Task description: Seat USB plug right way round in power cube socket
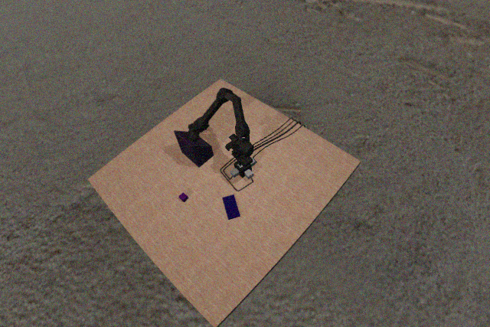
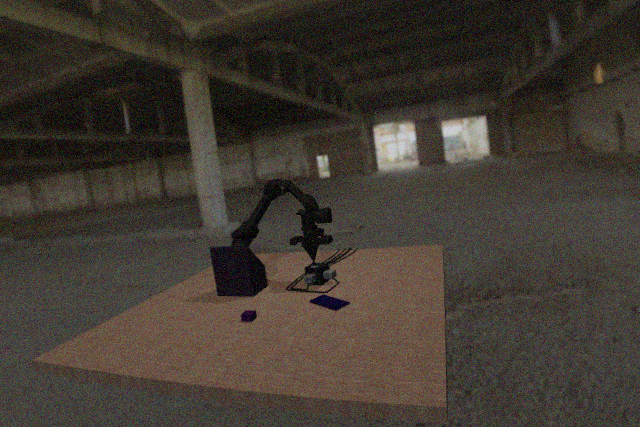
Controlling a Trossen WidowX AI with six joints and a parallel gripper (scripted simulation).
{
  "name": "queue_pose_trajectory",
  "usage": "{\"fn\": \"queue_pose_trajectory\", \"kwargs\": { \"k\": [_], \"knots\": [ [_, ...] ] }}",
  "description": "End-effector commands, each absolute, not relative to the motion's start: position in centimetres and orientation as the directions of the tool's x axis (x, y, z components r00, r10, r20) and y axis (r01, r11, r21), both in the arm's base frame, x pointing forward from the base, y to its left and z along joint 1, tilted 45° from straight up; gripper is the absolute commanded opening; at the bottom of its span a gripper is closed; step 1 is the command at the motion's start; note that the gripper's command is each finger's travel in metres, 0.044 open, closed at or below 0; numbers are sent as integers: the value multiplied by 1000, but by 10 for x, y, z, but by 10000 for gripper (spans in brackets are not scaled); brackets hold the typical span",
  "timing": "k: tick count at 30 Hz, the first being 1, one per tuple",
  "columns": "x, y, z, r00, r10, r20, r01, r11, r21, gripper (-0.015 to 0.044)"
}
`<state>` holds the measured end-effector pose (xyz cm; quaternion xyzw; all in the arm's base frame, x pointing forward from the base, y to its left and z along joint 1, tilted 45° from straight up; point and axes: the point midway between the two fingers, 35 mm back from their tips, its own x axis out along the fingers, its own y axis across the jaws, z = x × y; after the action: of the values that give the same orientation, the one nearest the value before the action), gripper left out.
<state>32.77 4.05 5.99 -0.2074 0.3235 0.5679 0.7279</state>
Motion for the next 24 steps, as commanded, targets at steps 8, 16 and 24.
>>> {"fn": "queue_pose_trajectory", "kwargs": {
  "k": [8, 16, 24],
  "knots": [
    [327, 39, 61, 146, 692, -707, -961, 269, 65, 0],
    [327, 36, 65, 146, 692, -707, -961, 269, 65, 0],
    [326, 32, 69, 146, 692, -707, -961, 269, 65, 0]
  ]
}}
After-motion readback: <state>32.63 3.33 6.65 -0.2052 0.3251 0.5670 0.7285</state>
